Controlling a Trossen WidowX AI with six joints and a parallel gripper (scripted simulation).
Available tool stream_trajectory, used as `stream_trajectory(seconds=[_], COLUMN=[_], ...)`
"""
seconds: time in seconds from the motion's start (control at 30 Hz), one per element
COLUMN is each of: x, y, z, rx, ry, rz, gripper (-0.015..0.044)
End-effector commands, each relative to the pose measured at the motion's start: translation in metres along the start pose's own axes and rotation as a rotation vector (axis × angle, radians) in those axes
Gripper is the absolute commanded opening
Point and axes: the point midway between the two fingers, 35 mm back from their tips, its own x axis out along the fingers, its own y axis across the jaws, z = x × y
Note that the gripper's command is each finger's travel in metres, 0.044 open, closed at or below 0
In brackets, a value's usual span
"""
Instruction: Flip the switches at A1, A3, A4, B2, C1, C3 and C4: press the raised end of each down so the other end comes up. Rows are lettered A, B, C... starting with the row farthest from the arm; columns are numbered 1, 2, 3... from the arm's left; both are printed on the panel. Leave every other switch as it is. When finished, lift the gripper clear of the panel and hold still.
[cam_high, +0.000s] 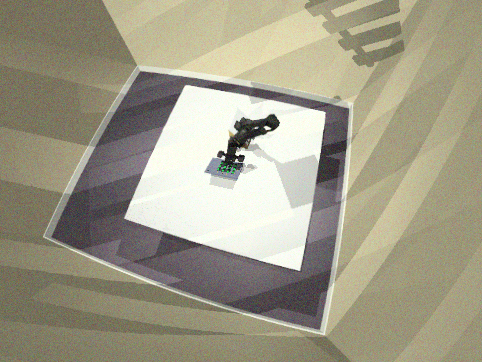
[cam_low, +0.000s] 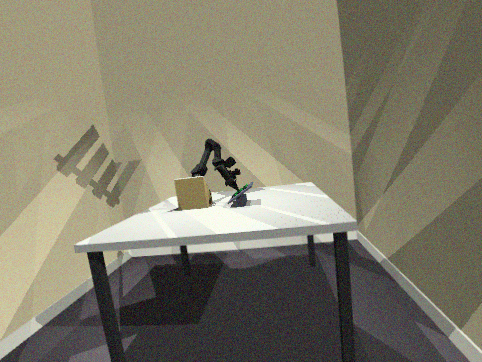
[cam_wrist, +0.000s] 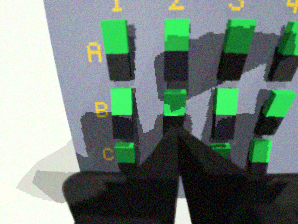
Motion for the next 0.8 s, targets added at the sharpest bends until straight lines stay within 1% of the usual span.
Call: stream_trajectory(seconds=[0.0, 0.13, 0.2, 0.43, 0.63, 0.77], x=[-0.016, -0.050, -0.061, -0.062, -0.063, -0.061], y=[-0.003, -0.002, 0.000, 0.002, 0.032, 0.035], z=[0.005, 0.006, 0.005, 0.004, -0.014, -0.017], rx=[-0.010, -0.007, -0.004, -0.004, -0.002, -0.002], ry=[0.001, 0.014, 0.013, 0.013, 0.014, 0.015], rz=[-0.006, -0.005, 0.000, 0.000, 0.001, 0.002], gripper=[0.0000, 0.0000, 0.0000, 0.0000, 0.0000, 0.0000])
